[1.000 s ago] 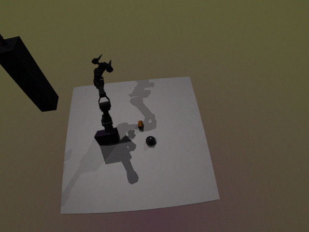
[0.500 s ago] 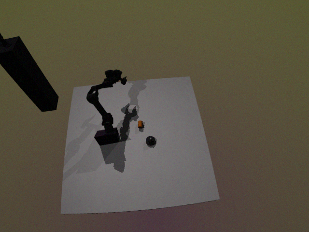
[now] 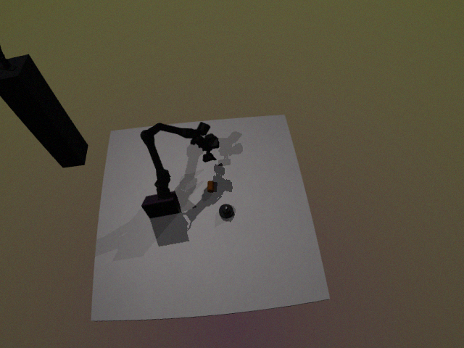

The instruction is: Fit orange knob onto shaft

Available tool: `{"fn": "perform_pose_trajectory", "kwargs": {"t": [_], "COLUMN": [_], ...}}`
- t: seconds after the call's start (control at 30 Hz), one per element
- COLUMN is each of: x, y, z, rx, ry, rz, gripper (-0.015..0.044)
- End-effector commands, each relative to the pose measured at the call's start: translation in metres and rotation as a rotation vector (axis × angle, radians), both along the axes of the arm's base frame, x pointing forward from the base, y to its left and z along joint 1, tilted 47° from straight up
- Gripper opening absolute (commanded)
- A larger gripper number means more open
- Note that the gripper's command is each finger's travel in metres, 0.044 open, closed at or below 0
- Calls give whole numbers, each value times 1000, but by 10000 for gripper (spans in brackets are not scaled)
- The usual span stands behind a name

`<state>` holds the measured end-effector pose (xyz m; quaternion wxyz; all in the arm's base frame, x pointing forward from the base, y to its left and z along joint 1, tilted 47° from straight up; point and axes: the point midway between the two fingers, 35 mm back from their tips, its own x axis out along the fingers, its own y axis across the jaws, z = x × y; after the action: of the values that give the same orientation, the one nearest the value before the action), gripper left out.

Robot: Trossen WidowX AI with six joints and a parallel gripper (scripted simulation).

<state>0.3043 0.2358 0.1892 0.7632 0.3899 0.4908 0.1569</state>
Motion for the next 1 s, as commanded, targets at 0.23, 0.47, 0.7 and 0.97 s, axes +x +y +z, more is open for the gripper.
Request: {"fn": "perform_pose_trajectory", "kwargs": {"t": [0.23, 0.47, 0.7, 0.97], "x": [-20, -35, -37, -38], "y": [-128, -150, -132, -126], "z": [-133, -143, -158, -164], "rx": [205, 339, 340, 339], "ry": [1113, 1393, 1393, 1393], "rz": [-565, -728, -728, -728], "gripper": [440, 440, 440, 440]}}
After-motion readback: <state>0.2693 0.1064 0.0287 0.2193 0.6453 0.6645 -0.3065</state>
